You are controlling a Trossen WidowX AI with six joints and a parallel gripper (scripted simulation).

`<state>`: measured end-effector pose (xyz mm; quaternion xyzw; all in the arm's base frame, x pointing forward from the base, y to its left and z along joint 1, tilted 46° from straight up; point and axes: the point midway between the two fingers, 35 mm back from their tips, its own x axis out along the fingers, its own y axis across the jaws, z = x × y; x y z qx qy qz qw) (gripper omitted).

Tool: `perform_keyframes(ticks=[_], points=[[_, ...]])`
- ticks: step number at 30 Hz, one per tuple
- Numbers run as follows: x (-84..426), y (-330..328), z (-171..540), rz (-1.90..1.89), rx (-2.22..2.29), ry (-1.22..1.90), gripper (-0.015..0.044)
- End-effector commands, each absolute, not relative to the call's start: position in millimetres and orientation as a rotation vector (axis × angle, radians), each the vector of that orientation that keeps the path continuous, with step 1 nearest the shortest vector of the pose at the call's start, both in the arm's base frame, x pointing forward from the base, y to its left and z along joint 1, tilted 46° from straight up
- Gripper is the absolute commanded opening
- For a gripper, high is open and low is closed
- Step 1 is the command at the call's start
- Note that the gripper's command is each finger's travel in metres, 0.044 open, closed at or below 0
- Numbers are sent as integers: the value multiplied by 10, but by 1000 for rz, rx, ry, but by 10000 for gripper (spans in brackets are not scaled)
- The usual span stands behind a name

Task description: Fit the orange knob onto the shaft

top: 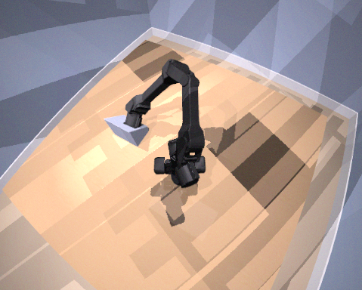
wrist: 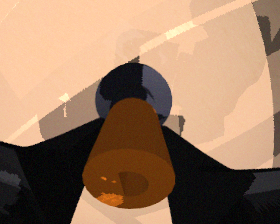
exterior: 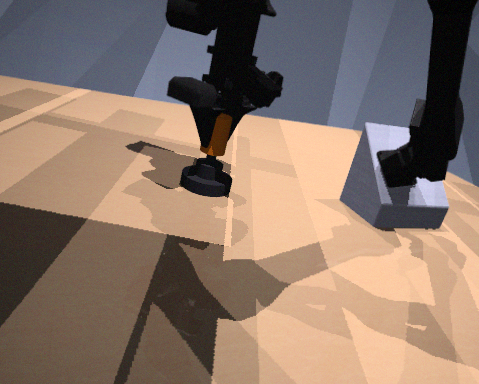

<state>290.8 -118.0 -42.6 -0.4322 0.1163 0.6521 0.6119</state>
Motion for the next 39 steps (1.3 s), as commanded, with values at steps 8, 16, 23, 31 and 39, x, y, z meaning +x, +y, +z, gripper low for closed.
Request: perform_keyframes(ticks=[8,16,23,31,39], points=[[2908,-1169,-432,1506,-999,266,0],[2919,-1164,-431,1506,-999,266,0],[2916,-1171,-423,1506,-999,266,0],[2913,-1202,-402,1520,-1042,226,0],[2900,-1184,-439,1556,-1164,110,0]])
